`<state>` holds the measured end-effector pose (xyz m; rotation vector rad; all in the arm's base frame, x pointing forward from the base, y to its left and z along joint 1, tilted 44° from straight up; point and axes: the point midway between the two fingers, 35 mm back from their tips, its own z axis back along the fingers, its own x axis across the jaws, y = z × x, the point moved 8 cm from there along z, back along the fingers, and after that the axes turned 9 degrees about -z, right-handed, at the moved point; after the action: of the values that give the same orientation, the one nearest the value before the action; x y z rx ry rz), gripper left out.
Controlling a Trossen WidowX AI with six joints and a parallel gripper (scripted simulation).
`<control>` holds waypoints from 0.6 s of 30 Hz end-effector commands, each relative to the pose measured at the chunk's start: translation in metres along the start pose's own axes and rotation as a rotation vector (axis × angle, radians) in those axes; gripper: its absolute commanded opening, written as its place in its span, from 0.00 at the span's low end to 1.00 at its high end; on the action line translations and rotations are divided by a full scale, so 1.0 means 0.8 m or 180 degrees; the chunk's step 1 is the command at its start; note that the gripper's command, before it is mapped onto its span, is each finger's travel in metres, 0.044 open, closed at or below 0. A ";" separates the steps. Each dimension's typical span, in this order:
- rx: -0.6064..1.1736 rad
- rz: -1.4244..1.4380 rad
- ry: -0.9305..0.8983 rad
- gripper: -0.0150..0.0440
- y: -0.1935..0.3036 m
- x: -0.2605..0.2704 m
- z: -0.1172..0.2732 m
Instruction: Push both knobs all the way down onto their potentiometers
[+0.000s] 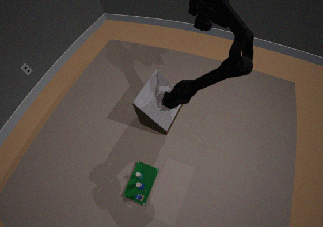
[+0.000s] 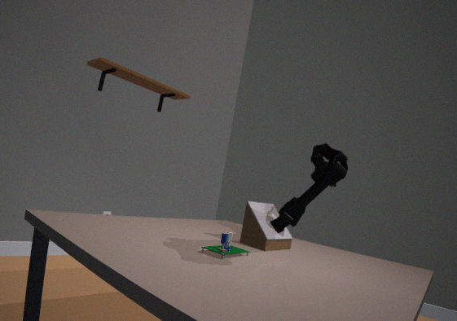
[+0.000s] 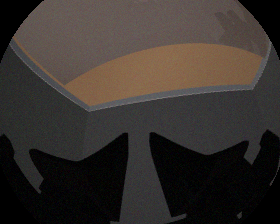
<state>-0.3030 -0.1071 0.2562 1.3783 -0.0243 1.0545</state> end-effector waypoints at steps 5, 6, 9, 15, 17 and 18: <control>-0.0171 -0.0124 0.0877 0.25 -0.026 -0.045 0.075; -0.0201 -0.0129 0.0980 0.25 -0.030 -0.050 0.085; -0.0303 -0.0132 0.1277 0.25 -0.044 -0.062 0.116; -0.0437 -0.0038 0.1842 0.25 -0.069 -0.068 0.179; -0.0512 -0.0009 0.1995 0.25 -0.080 -0.070 0.197; -0.0562 -0.0016 0.2079 0.25 -0.086 -0.070 0.207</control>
<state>-0.2248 -0.2406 0.2202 0.9256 0.3264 1.3711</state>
